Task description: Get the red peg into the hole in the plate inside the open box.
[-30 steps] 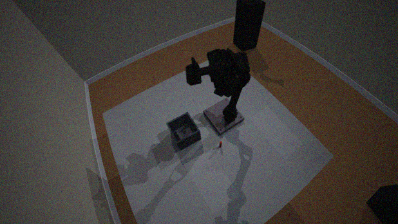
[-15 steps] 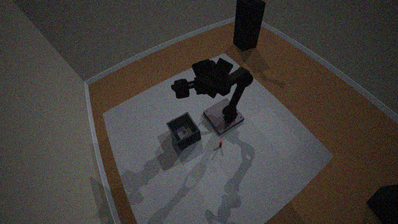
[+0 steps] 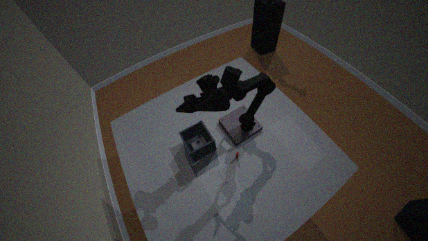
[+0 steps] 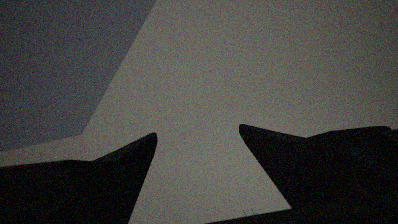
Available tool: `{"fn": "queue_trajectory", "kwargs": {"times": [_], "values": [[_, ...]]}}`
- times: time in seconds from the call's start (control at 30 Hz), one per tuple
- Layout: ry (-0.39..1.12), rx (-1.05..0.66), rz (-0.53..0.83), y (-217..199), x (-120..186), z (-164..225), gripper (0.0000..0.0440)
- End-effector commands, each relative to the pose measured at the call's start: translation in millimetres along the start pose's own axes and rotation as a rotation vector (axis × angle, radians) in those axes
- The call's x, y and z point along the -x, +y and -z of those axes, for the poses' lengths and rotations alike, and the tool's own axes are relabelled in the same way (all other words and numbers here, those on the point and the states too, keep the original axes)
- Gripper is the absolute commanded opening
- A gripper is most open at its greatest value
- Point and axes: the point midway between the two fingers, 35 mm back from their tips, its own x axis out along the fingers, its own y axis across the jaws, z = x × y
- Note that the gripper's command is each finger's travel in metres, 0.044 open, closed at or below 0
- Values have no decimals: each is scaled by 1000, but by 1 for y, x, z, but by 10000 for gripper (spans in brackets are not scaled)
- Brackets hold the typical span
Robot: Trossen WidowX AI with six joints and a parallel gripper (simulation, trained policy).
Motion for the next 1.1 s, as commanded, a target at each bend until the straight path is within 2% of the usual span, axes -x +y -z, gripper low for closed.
{"fn": "queue_trajectory", "kwargs": {"times": [0.0, 0.57, 1.07], "values": [[60, 3, 66, -20, 5, 12, 440], [328, -38, 385, -101, 52, 61, 440], [575, -240, 680, -148, 117, 112, 440]]}}
